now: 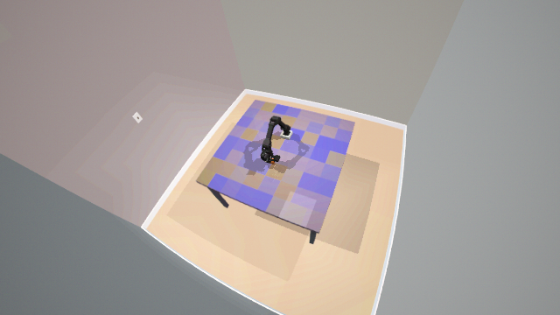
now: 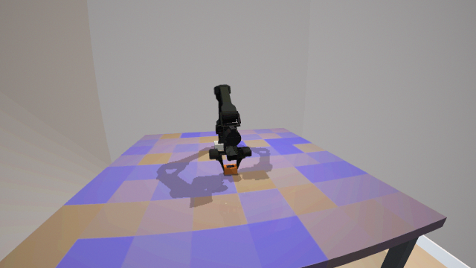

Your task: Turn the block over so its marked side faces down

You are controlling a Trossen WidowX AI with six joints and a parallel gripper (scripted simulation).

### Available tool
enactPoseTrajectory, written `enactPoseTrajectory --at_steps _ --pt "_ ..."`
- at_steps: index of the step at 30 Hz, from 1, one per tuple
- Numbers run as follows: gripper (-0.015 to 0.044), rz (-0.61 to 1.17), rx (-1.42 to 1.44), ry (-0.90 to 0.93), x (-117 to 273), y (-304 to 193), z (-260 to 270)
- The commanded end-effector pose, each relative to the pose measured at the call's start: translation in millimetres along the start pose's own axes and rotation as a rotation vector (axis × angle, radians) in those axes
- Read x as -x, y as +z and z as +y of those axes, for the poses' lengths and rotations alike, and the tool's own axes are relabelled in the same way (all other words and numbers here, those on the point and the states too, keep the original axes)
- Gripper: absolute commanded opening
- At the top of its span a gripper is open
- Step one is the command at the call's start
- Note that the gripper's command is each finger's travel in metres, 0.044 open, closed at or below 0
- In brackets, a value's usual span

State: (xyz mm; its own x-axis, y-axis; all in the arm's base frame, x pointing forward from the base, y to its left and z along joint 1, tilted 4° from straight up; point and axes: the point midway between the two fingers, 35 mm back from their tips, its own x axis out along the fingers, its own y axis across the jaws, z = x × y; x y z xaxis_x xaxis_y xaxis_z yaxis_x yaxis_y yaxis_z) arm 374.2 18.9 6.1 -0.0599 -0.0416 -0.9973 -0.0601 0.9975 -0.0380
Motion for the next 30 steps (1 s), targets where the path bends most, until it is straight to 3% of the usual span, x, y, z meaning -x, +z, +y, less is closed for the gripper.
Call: enactPoseTrajectory --at_steps 1,7,30 --pt "0.0 -0.031 0.002 -0.002 19.8 4.6 -0.5" --pt "0.0 -0.041 0.002 -0.002 19.2 4.9 -0.5" --pt "0.0 -0.382 0.002 0.0 9.6 7.1 -0.2"
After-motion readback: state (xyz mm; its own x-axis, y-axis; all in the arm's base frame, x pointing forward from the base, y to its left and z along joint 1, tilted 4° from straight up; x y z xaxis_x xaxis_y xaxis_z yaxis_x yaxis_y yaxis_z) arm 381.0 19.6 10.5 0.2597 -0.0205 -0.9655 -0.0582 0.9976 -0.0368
